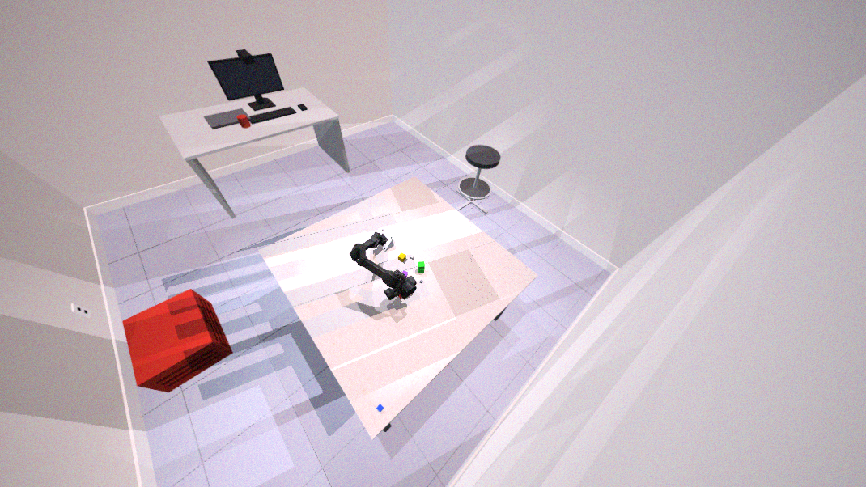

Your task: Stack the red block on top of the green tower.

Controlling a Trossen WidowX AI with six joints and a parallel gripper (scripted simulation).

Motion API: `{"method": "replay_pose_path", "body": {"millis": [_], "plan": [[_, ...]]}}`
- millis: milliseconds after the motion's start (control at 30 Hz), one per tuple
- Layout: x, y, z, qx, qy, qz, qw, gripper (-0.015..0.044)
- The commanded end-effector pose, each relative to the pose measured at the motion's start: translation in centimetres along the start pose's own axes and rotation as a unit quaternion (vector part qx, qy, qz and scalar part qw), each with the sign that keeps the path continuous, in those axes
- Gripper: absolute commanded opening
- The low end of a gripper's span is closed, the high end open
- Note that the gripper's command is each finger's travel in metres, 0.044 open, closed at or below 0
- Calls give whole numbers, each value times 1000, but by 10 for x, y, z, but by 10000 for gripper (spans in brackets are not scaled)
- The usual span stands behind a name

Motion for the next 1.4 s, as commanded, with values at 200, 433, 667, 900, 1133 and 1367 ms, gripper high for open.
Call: {"method": "replay_pose_path", "body": {"millis": [200,433,667,900,1133,1367], "plan": [[17,0,0,1,-2,0,1000,0],[51,0,1,1,-1,0,1000,0],[80,1,1,2,0,0,1000,0],[115,-3,1,6,3,-29,1000,0],[116,-3,18,14,4,-28,999,0],[118,-5,88,13,14,-20,1000,0]]}}
Point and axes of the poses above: the point midway between the two fingers, 35 mm back from their tips, its own x axis back along the fingers, its own z axis across the jaws, y = z × x, the point moved 2 cm from there along x, back along the fingers, and after that the axes turned 10 degrees about x, right-handed, at the moved point
